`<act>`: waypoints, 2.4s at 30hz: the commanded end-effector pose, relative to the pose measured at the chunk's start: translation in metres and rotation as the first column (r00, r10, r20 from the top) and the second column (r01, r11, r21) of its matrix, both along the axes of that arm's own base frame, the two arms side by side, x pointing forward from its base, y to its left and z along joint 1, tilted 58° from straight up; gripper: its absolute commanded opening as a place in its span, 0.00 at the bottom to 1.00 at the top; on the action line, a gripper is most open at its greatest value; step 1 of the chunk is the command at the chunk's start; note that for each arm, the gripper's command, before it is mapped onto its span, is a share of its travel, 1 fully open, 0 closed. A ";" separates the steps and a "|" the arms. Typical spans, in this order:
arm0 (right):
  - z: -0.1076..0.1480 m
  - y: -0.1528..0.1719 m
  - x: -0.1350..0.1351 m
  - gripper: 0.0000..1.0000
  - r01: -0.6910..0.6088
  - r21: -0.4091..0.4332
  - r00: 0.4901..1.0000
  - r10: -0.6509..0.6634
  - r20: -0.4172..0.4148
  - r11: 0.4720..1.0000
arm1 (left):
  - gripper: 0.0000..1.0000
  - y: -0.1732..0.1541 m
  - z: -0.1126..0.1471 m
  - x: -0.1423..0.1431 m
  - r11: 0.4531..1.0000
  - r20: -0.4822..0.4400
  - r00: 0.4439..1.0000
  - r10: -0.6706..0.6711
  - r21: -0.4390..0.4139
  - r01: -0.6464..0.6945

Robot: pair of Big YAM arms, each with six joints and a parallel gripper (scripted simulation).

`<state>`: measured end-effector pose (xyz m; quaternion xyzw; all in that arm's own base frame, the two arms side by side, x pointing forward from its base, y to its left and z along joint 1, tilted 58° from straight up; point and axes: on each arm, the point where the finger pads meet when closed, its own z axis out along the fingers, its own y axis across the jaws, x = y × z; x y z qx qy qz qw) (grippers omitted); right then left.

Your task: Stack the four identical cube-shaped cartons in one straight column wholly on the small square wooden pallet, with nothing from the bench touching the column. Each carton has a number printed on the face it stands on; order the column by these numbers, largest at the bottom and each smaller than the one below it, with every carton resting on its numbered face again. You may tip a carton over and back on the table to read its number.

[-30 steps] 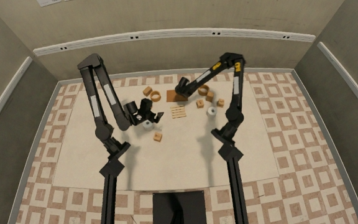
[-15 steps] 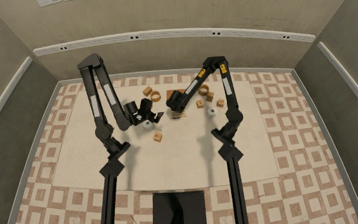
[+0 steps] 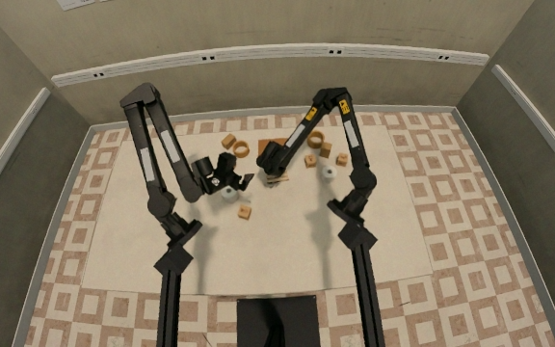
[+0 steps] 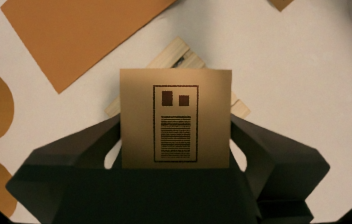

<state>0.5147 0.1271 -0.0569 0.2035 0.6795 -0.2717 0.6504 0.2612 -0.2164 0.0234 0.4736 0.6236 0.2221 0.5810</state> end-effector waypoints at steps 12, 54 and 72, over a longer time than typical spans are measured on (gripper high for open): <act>-0.018 -0.026 0.018 0.50 0.019 -0.016 1.000 -0.019 -0.011 1.000 | 1.00 -0.003 0.005 0.001 1.000 0.012 1.000 0.000 -0.027 0.000; -0.035 -0.043 0.035 0.50 0.019 -0.016 1.000 -0.020 -0.011 1.000 | 1.00 -0.003 0.005 0.001 1.000 0.012 1.000 0.000 -0.027 0.000; -0.031 -0.033 0.035 0.61 0.001 -0.008 1.000 -0.001 -0.004 1.000 | 1.00 -0.003 0.005 0.001 1.000 0.012 1.000 0.000 -0.027 0.000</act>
